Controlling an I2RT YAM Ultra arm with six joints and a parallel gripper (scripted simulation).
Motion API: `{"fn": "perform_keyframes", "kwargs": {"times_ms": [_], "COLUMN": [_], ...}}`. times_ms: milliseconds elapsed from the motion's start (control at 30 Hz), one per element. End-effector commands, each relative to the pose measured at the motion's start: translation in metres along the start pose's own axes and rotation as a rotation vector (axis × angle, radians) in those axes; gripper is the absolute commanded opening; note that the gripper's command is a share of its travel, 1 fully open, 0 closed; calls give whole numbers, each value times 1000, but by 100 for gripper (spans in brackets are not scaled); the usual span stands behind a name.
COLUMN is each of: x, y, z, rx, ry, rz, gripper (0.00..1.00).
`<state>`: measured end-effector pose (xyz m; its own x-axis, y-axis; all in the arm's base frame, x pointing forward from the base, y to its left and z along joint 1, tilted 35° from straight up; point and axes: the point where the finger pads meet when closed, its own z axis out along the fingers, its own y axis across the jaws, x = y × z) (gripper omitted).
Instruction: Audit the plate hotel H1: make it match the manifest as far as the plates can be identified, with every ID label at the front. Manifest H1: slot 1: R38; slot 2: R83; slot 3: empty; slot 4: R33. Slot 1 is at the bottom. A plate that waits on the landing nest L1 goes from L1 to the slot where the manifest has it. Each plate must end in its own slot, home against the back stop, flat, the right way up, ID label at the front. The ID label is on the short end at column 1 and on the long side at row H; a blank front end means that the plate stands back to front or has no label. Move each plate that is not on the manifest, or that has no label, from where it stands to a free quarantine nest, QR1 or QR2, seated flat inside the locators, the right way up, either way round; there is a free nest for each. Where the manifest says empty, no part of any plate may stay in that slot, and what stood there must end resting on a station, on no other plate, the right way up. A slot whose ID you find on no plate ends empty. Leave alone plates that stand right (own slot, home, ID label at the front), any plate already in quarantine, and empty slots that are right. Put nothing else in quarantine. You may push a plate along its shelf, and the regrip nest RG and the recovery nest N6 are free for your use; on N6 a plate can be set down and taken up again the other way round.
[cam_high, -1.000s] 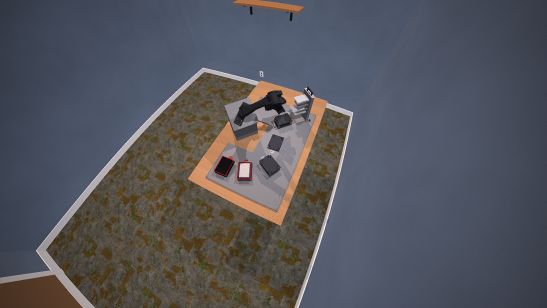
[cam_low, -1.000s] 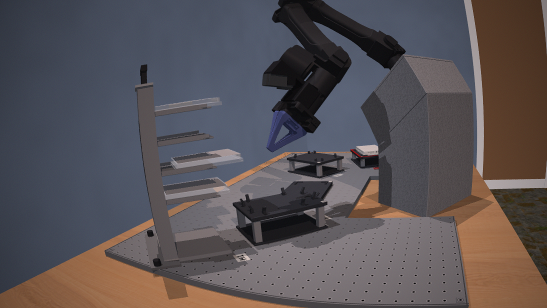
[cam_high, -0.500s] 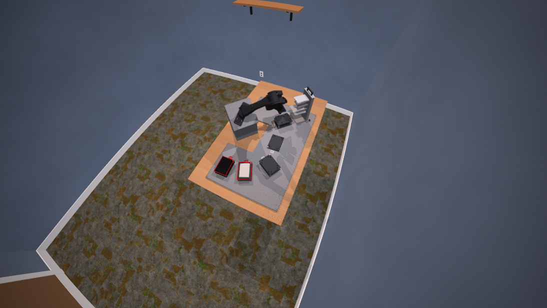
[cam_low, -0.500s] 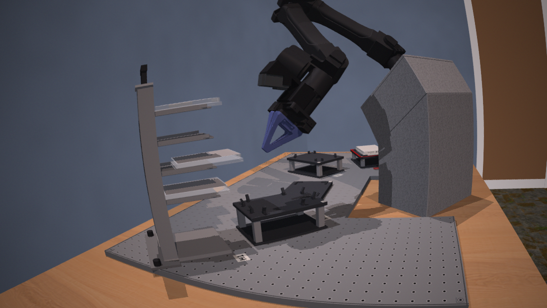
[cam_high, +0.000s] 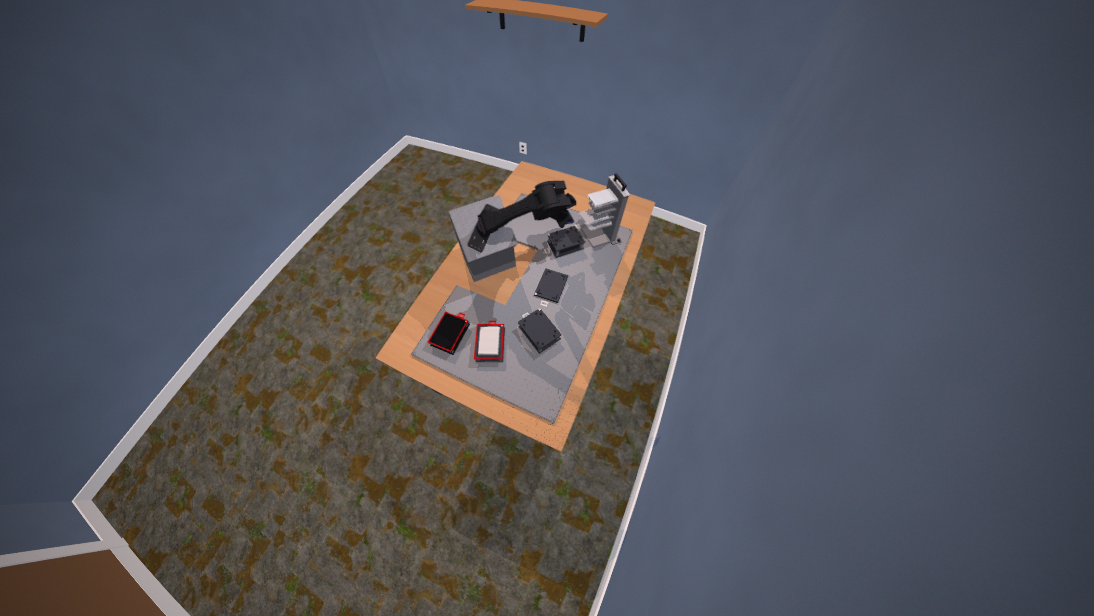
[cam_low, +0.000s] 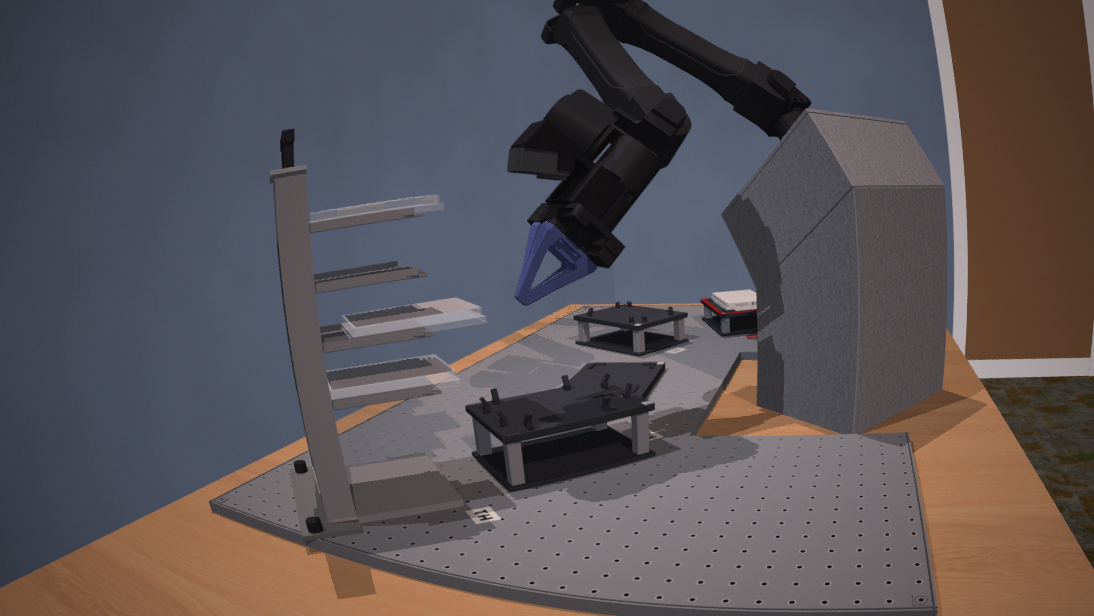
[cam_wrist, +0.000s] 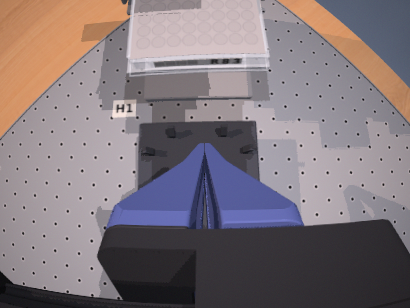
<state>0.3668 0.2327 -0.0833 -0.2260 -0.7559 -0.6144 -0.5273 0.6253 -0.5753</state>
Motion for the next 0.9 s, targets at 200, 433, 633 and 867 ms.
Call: {"fn": "perform_keyframes", "kwargs": {"times_ms": [200, 433, 633, 867], "x": [-5, -7, -10, -13], "y": [12, 12, 12, 12], "z": [7, 9, 12, 14], "rx": [-29, -29, -30, -29], "ry": [4, 4, 3, 2], "rz": [-21, -21, -21, -21], "gripper": [0, 0, 0, 0]}}
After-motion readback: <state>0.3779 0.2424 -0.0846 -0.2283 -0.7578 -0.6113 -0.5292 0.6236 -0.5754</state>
